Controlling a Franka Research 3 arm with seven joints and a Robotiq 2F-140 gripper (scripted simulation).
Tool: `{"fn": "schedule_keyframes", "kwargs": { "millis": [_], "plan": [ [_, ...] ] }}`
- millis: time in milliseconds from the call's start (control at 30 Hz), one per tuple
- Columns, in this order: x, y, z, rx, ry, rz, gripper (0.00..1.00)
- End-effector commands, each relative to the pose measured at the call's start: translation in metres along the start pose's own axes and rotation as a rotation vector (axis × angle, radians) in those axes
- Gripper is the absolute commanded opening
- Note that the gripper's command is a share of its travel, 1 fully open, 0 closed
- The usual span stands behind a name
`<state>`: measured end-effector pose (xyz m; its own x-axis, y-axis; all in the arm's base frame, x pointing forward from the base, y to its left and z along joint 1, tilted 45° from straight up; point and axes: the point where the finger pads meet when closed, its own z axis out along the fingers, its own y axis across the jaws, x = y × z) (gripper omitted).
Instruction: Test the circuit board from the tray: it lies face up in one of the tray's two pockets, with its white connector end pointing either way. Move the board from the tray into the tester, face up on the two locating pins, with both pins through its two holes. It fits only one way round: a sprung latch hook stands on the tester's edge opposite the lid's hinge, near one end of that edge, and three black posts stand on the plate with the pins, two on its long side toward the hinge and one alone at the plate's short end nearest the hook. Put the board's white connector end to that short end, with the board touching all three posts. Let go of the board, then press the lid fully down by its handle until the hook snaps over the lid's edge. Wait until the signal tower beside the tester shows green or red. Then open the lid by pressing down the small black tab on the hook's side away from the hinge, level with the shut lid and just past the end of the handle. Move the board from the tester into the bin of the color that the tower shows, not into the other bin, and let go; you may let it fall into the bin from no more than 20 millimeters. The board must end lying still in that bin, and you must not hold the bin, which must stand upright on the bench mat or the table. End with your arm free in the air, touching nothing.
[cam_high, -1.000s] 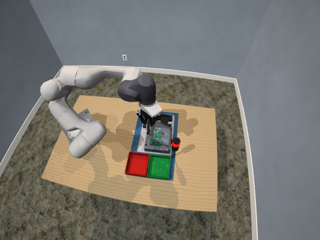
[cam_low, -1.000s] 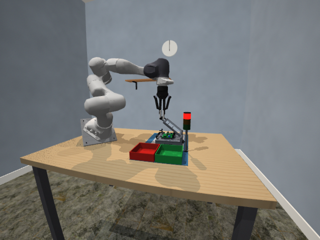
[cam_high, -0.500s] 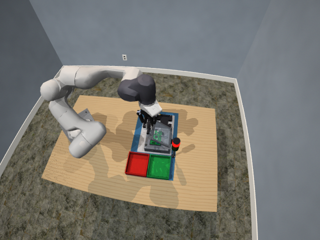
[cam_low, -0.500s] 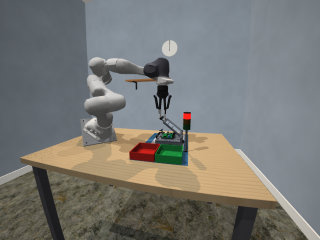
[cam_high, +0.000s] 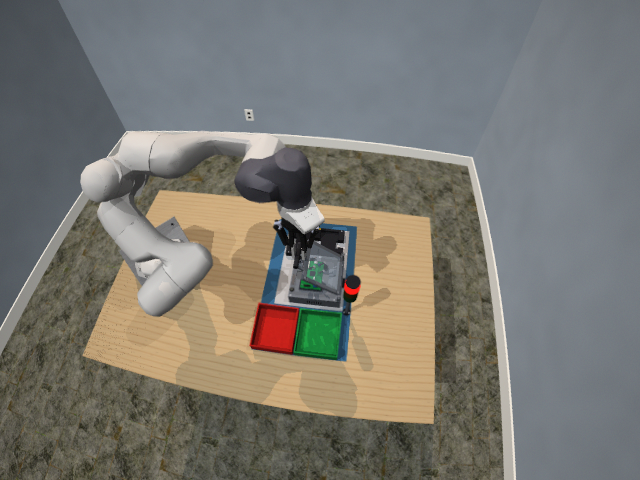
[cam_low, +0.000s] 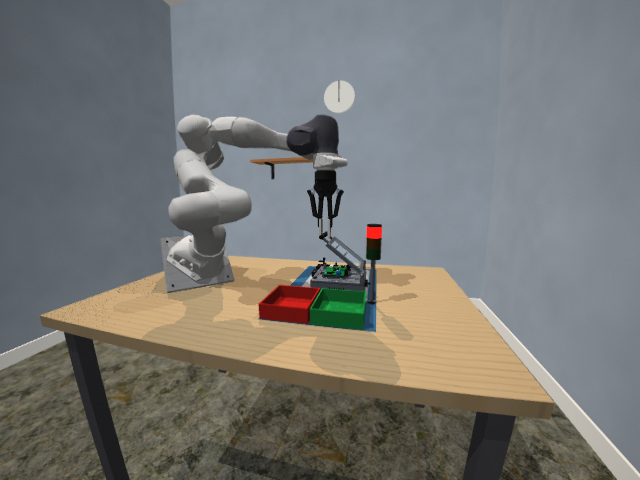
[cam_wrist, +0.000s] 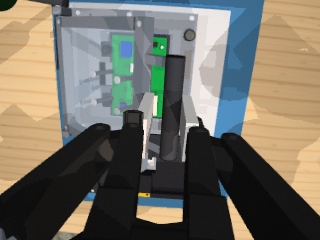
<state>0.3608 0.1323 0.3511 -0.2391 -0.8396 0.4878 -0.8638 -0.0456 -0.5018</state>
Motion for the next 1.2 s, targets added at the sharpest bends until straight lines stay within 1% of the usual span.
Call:
{"fn": "schedule_keyframes", "kwargs": {
  "millis": [0, 633, 1167],
  "plan": [
    [-0.0002, -0.0027, -0.0028, 0.011, -0.001, -0.001, 0.16],
    [-0.0002, -0.0025, -0.0025, 0.011, -0.001, -0.001, 0.16],
    [0.0004, 0.001, 0.0046, 0.011, -0.001, -0.001, 0.16]
  ]
}}
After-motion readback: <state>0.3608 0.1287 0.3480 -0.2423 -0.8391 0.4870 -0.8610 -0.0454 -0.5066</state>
